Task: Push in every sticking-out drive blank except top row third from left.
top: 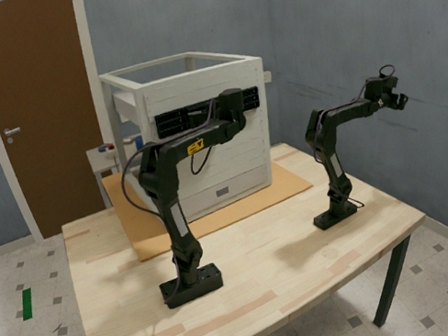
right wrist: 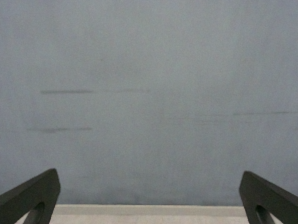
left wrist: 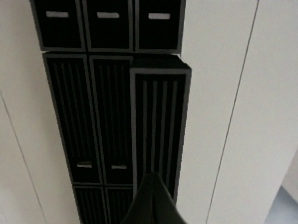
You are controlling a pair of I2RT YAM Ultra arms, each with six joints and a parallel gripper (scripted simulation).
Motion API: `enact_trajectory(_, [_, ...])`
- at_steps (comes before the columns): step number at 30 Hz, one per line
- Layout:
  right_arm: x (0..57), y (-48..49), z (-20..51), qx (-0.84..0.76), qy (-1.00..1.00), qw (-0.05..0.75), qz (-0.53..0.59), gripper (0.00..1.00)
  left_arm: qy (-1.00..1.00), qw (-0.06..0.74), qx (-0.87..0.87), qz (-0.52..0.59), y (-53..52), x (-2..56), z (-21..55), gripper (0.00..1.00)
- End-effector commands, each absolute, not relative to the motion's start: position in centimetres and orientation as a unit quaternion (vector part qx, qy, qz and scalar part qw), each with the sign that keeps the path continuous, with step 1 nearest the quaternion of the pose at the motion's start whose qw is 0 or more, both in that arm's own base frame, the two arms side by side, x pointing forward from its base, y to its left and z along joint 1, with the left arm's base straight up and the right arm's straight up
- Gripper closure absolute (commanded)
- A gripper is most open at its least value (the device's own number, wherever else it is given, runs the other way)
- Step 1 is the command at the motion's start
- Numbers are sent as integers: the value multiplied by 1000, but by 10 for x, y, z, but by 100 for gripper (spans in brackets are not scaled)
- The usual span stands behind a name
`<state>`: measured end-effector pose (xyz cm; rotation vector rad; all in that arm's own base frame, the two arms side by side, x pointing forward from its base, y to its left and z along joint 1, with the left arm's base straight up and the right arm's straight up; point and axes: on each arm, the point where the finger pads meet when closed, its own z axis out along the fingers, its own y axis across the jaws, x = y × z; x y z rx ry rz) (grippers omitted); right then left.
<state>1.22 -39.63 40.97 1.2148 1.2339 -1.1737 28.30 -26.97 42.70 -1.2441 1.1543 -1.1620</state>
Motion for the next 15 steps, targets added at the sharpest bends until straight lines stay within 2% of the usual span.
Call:
enact_trajectory(1, [9,-398,416,495,505,505,-495,0,471,511,-523,-493,-262,280,445,100])
enact_trajectory(15, [9,-398,416,495,505,505,-495,0,478,516,-520,-485,-264,294,440,100])
